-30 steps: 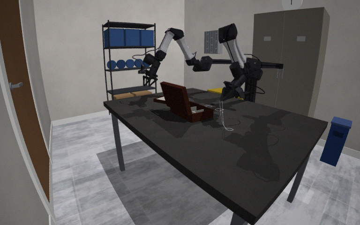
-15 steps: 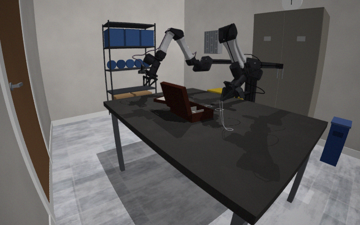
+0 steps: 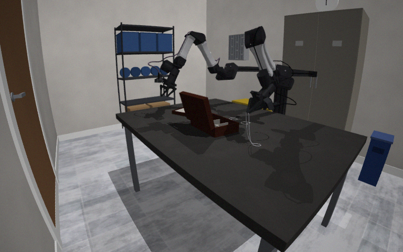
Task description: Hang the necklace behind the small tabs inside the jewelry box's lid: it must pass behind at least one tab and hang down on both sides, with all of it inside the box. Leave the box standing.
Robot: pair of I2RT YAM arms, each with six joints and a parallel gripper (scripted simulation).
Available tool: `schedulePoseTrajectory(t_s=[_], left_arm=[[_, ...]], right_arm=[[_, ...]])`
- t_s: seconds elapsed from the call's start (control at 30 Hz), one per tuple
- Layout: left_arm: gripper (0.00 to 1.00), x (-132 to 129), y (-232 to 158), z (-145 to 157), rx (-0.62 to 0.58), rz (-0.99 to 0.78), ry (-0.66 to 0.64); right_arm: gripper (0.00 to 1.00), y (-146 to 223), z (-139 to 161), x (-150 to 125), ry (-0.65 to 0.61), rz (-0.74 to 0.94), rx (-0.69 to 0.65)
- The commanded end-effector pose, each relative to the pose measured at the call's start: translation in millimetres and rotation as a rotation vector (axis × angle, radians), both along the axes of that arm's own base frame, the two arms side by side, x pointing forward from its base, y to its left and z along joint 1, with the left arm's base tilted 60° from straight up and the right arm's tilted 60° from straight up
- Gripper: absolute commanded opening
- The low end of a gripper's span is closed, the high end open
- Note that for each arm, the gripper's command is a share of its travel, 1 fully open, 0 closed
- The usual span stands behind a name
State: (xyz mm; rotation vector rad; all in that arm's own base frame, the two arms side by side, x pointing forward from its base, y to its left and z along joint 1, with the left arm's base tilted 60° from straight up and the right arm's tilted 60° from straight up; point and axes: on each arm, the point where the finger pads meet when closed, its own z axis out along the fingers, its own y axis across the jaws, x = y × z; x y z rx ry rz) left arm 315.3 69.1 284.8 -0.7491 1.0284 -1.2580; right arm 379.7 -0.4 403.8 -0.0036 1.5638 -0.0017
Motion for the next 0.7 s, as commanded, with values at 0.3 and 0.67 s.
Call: schedulePoseTrajectory(t_s=[0.3,0.67], left_arm=[[0.03,-3.1,1.4,14.8,0.019,0.009,-0.046],[0.03,-1.6,2.3,1.5,-0.001,0.008,-0.011]], right_arm=[[1.00,1.4,33.1,-20.1,-0.077,0.000,0.006],[1.00,1.4,33.2,-20.1,-0.077,0.000,0.006]])
